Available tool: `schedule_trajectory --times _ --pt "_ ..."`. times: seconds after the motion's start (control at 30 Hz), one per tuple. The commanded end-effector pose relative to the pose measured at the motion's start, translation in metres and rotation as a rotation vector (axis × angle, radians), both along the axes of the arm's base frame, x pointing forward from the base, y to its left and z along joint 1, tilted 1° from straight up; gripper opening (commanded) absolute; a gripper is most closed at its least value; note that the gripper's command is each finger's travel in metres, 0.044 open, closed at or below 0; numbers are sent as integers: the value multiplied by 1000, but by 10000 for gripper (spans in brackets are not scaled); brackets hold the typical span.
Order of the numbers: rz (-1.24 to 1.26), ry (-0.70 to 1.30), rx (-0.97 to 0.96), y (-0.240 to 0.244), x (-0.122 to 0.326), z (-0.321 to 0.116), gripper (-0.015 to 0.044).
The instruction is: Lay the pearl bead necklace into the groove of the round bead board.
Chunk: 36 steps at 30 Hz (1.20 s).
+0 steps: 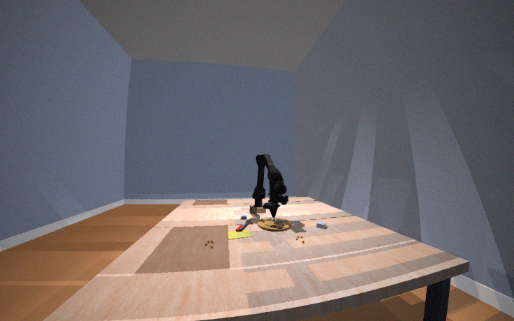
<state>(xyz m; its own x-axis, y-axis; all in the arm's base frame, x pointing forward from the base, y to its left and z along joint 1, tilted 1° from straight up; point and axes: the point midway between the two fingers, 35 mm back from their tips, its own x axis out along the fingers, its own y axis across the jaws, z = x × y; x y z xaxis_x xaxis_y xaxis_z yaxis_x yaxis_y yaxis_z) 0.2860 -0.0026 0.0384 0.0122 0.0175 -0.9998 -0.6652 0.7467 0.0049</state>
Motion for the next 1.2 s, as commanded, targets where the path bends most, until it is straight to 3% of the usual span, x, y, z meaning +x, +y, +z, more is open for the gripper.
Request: schedule_trajectory --times 0.0,0.53,1.17 --pt "1 1 0 -6 9 1 0" --pt "1 -1 -2 -39 46 1 0" --pt "1 -1 -2 -39 46 -22 0"
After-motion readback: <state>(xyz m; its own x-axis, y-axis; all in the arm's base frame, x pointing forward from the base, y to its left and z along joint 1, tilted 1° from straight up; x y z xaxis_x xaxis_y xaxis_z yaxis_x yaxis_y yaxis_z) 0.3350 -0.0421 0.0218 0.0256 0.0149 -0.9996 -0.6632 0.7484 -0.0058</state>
